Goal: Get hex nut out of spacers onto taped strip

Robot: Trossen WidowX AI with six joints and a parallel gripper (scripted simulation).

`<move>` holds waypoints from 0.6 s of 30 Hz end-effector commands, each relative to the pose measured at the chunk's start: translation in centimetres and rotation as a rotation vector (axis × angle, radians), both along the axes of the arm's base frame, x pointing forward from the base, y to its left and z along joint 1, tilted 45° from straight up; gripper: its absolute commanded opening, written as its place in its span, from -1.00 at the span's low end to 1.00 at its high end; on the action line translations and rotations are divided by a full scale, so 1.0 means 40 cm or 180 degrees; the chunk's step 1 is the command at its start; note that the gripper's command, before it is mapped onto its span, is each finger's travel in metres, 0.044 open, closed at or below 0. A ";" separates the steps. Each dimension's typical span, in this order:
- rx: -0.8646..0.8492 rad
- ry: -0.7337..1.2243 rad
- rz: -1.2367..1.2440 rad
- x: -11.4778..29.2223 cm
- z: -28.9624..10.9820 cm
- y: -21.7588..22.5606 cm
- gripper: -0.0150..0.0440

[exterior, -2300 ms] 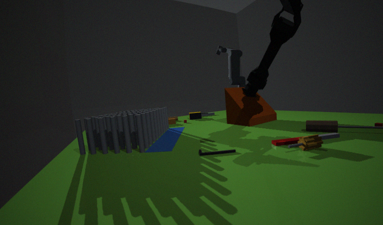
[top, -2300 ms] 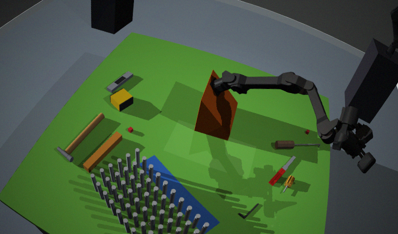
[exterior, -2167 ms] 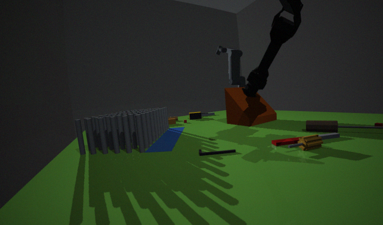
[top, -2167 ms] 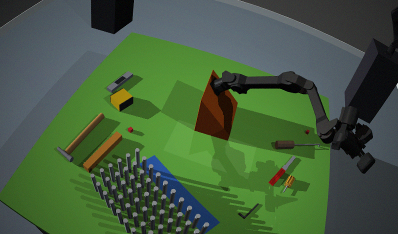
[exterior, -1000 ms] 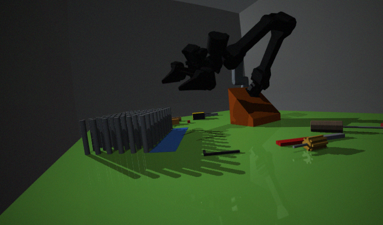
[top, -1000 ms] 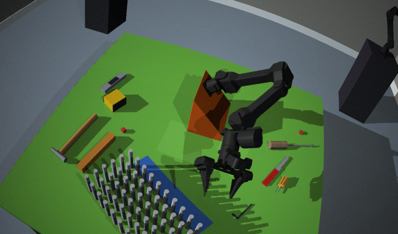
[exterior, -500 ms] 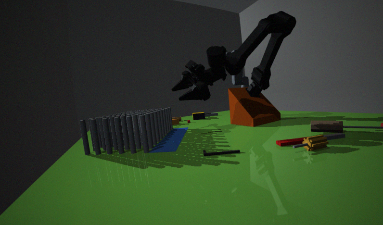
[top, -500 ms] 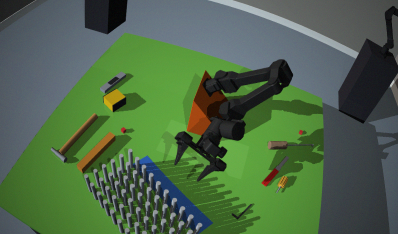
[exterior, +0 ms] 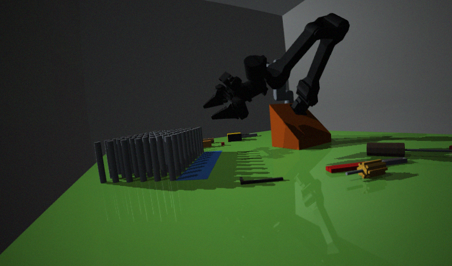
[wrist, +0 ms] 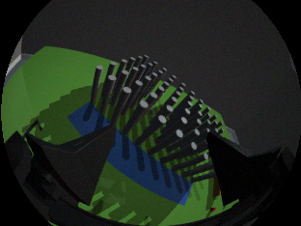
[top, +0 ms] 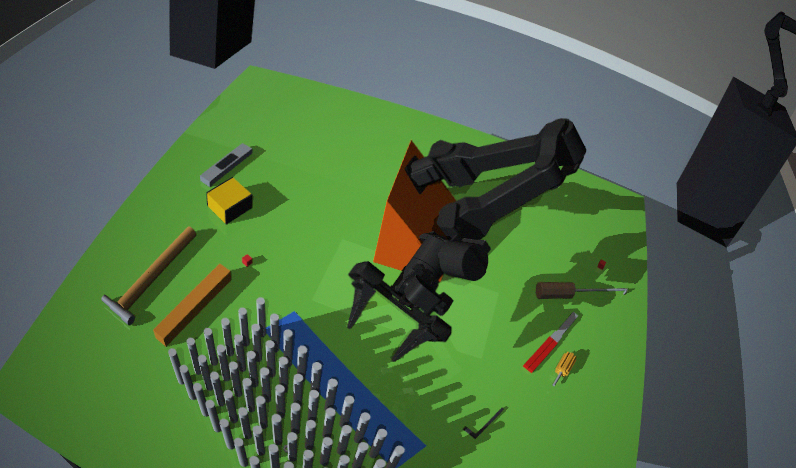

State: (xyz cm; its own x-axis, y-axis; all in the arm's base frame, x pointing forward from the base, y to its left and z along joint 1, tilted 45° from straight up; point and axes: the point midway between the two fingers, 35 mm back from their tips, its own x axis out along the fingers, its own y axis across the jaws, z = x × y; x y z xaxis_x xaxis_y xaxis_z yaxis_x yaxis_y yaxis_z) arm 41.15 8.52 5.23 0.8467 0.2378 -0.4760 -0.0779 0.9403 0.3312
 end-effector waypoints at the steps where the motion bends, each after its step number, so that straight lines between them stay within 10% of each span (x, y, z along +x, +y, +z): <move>1: -0.0019 0.0005 -0.0002 -0.001 -0.002 -0.002 1.00; 14: 0.0020 0.0018 0.0009 -0.003 0.001 0.004 1.00; 18: 0.0773 0.0345 0.0228 -0.048 0.057 0.117 1.00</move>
